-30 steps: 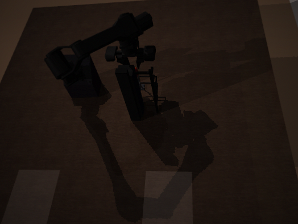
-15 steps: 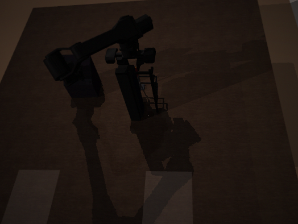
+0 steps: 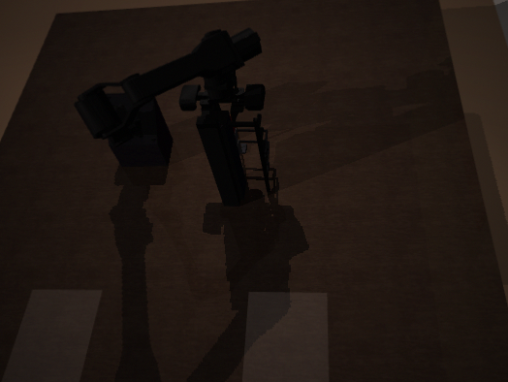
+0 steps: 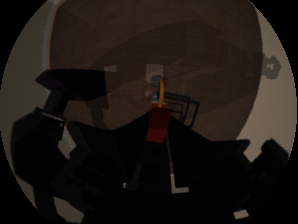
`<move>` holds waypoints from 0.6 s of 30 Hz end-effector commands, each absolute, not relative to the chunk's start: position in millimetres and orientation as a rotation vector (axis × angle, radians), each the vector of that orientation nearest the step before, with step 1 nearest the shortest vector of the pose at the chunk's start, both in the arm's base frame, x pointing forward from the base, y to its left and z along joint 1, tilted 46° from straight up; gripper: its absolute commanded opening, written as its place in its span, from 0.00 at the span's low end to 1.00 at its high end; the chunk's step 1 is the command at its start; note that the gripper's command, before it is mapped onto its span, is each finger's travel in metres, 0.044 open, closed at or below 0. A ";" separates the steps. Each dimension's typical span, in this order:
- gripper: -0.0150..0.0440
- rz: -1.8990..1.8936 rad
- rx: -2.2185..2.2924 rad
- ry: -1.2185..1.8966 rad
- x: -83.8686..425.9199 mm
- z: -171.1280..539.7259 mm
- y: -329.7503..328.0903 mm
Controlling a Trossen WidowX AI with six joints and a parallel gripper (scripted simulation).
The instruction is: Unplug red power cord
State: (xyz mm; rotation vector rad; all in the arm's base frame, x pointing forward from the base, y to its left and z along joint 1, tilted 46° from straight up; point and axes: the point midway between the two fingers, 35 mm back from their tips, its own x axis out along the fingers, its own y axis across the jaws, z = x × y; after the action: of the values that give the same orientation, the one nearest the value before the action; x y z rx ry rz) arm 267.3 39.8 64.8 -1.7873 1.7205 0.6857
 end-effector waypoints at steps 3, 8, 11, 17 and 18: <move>0.35 0.681 -1.788 1.718 268.0 64.9 39.8; 0.29 0.681 -1.788 1.718 268.0 64.9 39.8; 0.25 0.681 -1.788 1.718 268.2 63.9 41.0; 0.25 0.682 -1.788 1.718 269.3 58.0 47.4; 0.25 0.683 -1.788 1.717 269.5 56.9 48.6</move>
State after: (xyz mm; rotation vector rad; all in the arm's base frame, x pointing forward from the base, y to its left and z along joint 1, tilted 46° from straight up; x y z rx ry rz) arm 267.6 39.8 63.5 -1.7939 1.7310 0.6720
